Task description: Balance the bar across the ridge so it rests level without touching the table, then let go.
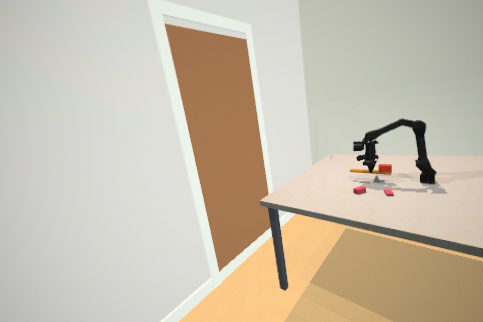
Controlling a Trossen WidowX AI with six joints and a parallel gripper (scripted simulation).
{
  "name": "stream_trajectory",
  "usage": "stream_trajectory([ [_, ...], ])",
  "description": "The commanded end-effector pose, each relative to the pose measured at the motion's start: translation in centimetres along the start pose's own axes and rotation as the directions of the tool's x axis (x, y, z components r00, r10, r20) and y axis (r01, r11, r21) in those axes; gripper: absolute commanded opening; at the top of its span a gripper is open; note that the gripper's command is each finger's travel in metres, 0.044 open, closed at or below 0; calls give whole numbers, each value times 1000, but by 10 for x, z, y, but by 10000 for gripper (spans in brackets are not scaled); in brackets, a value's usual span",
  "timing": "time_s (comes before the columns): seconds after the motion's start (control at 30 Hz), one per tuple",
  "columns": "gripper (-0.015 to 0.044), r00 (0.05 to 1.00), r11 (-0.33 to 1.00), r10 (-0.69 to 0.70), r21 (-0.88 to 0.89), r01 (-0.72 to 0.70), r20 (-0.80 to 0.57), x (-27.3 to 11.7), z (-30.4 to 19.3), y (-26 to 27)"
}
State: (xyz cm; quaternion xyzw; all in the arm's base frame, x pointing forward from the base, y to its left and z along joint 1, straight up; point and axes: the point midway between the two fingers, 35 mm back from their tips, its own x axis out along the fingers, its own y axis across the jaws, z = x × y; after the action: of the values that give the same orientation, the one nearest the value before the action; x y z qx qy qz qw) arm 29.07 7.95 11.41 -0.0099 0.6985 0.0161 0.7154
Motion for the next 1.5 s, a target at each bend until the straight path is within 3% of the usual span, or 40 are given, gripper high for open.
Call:
stream_trajectory([
  [0.0, 0, 1000, 1000, -2, 10, 2, 5, 6, 0, -2],
  [1.47, 0, 1000, 1000, -2, 13, 2, 5, 14, 0, -4],
])
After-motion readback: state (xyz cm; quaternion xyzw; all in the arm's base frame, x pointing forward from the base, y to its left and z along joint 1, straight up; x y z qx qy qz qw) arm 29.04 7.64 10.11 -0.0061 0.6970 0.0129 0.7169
